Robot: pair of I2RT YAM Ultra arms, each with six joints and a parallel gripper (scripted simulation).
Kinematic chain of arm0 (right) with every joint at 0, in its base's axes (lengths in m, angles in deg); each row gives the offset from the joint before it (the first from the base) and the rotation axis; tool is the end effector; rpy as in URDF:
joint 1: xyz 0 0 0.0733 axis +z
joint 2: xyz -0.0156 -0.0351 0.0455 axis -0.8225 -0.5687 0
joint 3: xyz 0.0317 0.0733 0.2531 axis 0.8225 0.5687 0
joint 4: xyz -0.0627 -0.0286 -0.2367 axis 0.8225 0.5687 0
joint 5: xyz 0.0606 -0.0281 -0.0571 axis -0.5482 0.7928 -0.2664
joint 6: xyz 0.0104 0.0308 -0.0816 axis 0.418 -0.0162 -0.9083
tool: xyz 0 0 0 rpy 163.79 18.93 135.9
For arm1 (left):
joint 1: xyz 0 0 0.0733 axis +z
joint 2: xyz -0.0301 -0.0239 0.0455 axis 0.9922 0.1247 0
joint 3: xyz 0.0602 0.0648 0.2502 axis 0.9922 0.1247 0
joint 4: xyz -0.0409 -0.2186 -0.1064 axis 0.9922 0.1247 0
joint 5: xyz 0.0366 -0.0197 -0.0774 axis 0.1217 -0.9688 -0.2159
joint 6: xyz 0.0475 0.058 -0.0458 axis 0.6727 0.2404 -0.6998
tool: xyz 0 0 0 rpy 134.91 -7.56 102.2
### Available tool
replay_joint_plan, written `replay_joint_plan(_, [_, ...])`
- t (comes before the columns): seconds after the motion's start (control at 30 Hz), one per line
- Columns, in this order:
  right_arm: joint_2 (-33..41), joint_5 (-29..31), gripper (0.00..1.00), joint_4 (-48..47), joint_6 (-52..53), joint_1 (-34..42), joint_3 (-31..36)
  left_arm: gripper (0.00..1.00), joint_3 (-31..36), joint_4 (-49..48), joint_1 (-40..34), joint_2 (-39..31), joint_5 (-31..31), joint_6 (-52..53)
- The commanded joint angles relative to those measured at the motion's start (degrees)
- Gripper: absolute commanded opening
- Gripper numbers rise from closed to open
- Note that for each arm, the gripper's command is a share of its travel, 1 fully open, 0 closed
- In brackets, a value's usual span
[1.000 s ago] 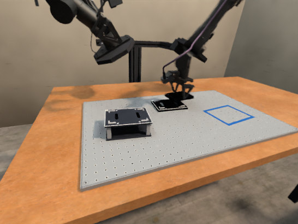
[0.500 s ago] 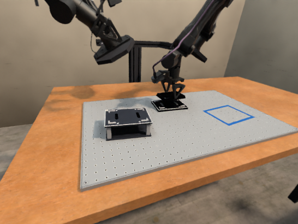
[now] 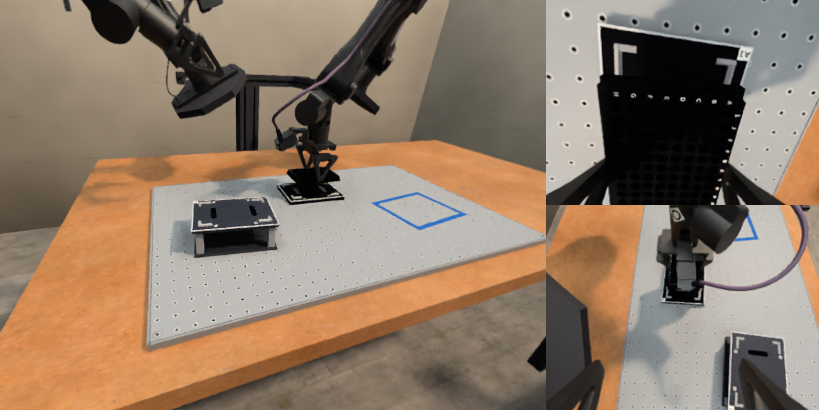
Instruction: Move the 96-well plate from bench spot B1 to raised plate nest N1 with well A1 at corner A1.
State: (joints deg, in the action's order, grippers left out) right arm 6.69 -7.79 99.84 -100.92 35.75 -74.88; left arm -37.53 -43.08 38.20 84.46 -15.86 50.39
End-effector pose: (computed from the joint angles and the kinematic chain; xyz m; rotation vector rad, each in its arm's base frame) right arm 0.1761 -0.0236 0.1791 -1.9459 1.8815 0.3296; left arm 0.2339 -0.1775 -0.1612 -2.0048 -1.9293 -0.7067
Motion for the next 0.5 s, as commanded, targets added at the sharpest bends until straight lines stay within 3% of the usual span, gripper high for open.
replay_joint_plan(0.0, [1.57,-1.89,1.0,1.6,-0.47,0.08,-1.42,0.79,-2.78,-2.12,-1.09,1.85,0.55,2.56])
replay_joint_plan(0.47, [1.57,-1.89,1.0,1.6,-0.47,0.08,-1.42,0.79,-3.61,-1.15,-0.28,3.14,0.13,2.32])
